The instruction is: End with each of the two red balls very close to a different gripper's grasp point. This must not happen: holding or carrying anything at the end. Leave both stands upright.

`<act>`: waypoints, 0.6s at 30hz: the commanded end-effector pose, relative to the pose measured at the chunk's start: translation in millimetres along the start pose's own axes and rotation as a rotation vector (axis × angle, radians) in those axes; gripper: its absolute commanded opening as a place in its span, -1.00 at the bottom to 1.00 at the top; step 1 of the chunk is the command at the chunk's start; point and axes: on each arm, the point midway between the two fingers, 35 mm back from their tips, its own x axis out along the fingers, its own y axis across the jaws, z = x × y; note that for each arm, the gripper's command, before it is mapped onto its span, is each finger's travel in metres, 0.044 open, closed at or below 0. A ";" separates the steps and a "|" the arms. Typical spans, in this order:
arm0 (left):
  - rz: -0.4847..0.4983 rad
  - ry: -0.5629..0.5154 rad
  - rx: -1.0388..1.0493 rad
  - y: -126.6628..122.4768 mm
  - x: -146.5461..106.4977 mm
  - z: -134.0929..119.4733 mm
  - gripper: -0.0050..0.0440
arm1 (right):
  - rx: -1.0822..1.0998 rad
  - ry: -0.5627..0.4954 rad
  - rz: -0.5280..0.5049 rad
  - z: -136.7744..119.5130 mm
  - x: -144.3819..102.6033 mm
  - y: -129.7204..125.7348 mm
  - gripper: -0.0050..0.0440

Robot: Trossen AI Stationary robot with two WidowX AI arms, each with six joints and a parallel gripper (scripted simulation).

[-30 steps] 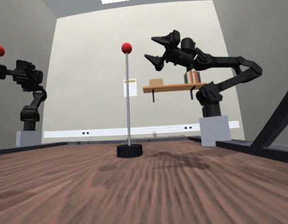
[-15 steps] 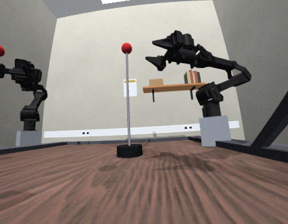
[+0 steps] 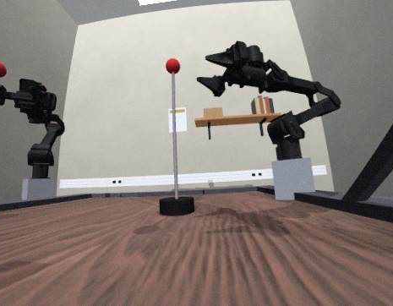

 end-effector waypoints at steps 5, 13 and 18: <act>0.000 -0.021 0.002 -0.3 15.0 10.0 1.00 | -0.005 -0.005 -0.006 3.1 14.3 -1.0 1.00; 0.000 -0.022 0.002 -0.2 34.4 10.2 1.00 | -0.005 -0.019 -0.005 9.3 30.9 -0.6 1.00; 0.000 -0.023 0.002 -0.1 43.4 10.2 1.00 | -0.005 -0.020 -0.004 9.4 41.1 -0.4 1.00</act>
